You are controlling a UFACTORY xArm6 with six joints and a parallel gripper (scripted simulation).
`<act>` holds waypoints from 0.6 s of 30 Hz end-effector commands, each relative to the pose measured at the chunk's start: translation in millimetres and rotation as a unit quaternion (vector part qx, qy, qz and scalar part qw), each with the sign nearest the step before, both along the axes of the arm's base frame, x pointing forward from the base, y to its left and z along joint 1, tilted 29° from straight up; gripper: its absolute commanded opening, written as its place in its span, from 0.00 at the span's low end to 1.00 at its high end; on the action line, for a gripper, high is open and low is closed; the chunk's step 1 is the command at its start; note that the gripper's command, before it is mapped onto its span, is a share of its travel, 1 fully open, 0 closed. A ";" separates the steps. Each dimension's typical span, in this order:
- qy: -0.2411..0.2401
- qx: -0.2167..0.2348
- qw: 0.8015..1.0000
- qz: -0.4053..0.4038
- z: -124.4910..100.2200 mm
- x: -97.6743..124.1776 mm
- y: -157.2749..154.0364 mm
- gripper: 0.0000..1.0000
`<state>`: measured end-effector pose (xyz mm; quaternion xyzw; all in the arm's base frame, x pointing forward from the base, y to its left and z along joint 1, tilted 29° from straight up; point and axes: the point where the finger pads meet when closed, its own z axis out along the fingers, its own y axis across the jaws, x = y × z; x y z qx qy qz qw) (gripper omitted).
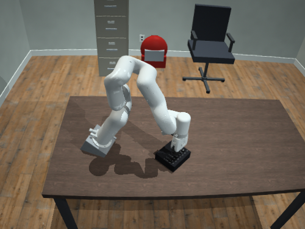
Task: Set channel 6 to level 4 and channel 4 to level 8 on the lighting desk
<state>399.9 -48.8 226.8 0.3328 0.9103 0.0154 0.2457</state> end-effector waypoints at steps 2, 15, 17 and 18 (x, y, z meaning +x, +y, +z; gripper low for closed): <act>-0.002 0.000 1.000 0.000 1.4 0.7 0.0 0.00; -0.002 0.000 1.000 0.000 2.5 2.2 -1.4 0.00; -0.002 0.000 1.000 0.000 3.0 3.0 -2.2 0.00; -0.002 0.000 1.000 0.000 3.3 3.4 -2.6 0.00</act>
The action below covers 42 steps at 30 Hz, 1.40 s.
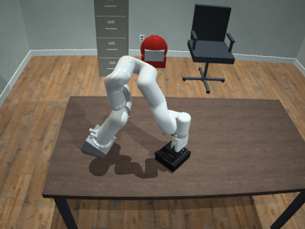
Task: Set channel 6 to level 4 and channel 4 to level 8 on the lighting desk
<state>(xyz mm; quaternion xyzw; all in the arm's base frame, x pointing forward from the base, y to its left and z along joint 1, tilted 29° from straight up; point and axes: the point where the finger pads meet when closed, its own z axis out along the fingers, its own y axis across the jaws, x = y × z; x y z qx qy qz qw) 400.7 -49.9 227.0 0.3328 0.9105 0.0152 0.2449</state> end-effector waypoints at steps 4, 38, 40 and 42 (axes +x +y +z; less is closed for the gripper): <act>-0.002 0.000 1.000 0.000 3.8 3.6 -2.4 0.00; -0.002 0.000 1.000 0.000 39.0 -14.6 2.8 0.00; -0.002 0.000 1.000 0.000 39.0 -14.6 2.8 0.00; -0.002 0.000 1.000 0.000 39.0 -14.6 2.8 0.00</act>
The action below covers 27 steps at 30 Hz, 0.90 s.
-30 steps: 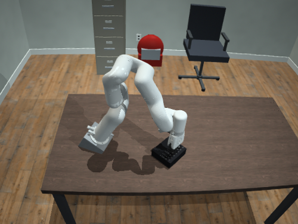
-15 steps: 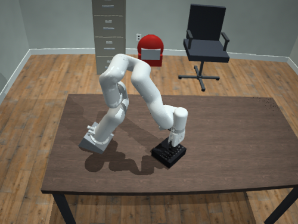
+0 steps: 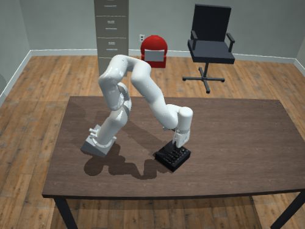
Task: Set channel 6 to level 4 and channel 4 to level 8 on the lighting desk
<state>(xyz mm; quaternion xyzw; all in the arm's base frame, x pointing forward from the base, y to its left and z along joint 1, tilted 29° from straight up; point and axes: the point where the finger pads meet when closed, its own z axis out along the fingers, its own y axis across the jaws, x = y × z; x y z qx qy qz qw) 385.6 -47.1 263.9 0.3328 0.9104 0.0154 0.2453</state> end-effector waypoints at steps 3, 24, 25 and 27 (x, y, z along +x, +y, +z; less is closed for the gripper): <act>-0.002 0.000 1.000 0.000 2.1 0.5 0.1 0.00; -0.002 0.000 1.000 0.000 22.0 50.9 11.9 0.00; -0.002 0.000 1.000 0.000 22.0 50.9 11.9 0.00; -0.002 0.000 1.000 0.000 22.0 50.9 11.9 0.00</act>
